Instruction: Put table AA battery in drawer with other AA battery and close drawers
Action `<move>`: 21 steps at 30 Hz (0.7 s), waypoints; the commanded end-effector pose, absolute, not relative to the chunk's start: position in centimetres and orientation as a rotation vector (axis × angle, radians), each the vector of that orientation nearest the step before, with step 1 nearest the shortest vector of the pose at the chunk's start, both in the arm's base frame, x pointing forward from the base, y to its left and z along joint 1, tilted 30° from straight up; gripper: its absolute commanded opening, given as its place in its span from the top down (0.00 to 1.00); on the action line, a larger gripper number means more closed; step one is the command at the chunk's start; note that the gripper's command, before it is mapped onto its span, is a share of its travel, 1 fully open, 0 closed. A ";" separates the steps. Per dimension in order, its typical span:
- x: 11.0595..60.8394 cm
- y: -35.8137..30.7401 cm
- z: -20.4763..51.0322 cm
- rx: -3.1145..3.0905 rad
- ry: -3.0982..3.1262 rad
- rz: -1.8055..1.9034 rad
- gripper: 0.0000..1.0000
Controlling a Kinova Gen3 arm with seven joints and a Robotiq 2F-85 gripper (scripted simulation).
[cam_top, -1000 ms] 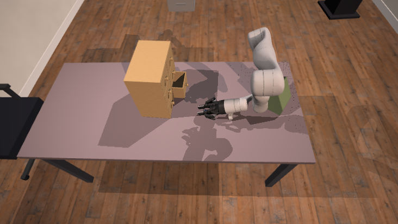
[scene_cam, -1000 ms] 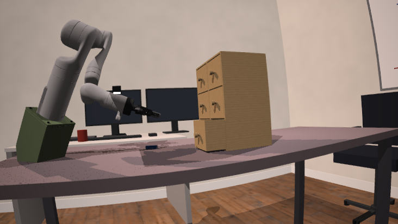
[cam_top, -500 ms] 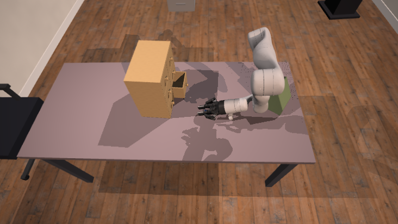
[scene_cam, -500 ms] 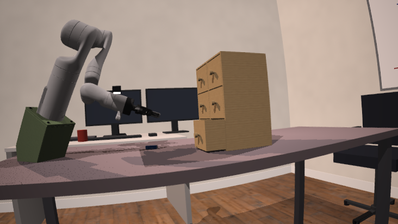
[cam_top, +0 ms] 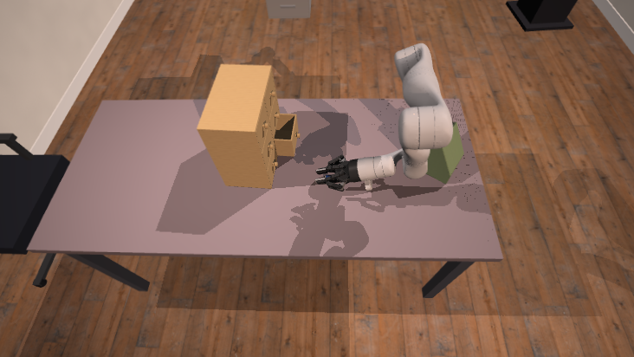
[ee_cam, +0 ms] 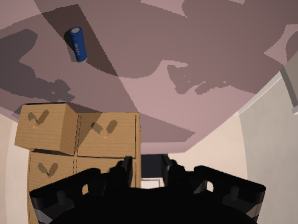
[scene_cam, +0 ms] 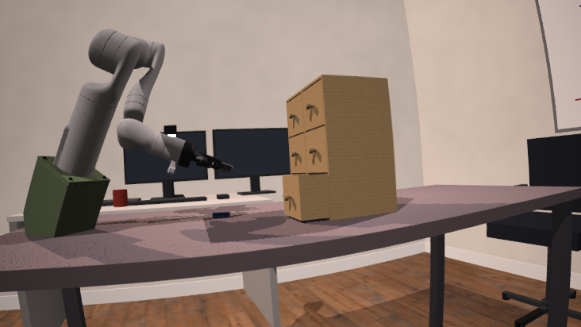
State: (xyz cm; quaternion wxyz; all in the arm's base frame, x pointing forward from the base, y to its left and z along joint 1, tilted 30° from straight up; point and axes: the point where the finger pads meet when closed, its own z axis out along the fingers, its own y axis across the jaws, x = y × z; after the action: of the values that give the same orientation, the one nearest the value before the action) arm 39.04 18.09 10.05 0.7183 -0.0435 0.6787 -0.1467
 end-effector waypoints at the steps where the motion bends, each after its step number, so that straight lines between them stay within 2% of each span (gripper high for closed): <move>1: 38.8 18.3 10.5 -0.087 1.521 -0.317 0.67; 21: 35.5 19.3 11.9 -0.044 1.858 -0.333 0.67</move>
State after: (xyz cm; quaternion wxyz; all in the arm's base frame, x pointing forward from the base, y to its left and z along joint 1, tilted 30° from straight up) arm 35.77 18.36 10.63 0.5969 -0.0368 0.7852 -0.1605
